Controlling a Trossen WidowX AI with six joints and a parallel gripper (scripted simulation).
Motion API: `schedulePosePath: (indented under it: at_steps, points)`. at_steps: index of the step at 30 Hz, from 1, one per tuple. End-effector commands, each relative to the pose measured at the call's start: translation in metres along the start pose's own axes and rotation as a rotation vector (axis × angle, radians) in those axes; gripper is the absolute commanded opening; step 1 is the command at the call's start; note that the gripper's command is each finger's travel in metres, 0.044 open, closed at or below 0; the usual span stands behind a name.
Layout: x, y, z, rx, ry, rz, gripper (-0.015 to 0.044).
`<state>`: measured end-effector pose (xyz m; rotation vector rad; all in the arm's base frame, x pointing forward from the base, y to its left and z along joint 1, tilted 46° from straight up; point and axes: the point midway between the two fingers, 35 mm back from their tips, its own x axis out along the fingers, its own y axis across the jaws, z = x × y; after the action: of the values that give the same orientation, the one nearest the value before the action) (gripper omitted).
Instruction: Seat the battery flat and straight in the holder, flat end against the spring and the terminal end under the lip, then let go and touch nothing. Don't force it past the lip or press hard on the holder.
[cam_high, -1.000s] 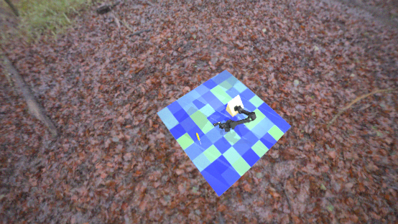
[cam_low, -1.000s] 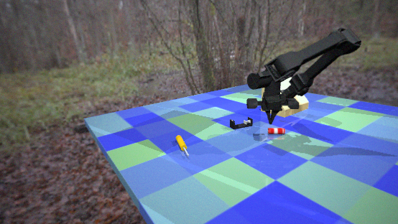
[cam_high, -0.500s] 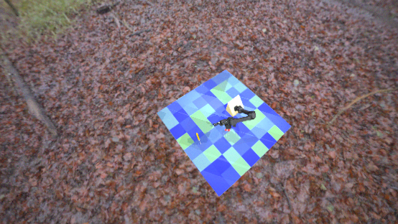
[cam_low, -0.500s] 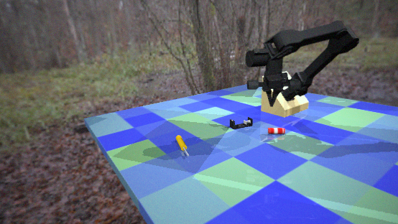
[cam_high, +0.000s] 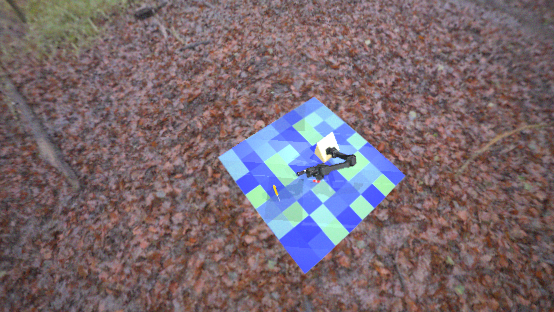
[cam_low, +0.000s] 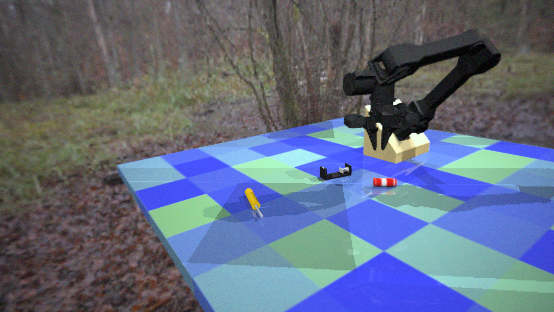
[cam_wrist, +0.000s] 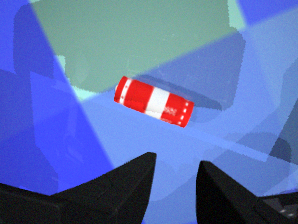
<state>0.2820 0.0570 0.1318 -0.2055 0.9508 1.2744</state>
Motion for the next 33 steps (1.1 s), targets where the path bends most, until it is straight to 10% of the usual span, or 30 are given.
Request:
schedulePosePath:
  at_steps: [1, 10, 33]
  points:
    - [0.017, 0.006, 0.002, -0.384, 0.000, 0.003, 0.0184]
    - [0.055, 0.021, 0.004, -1.328, -0.008, 0.003, 0.0243]
    - [0.068, 0.020, 0.005, -1.346, -0.007, 0.003, 0.0243]
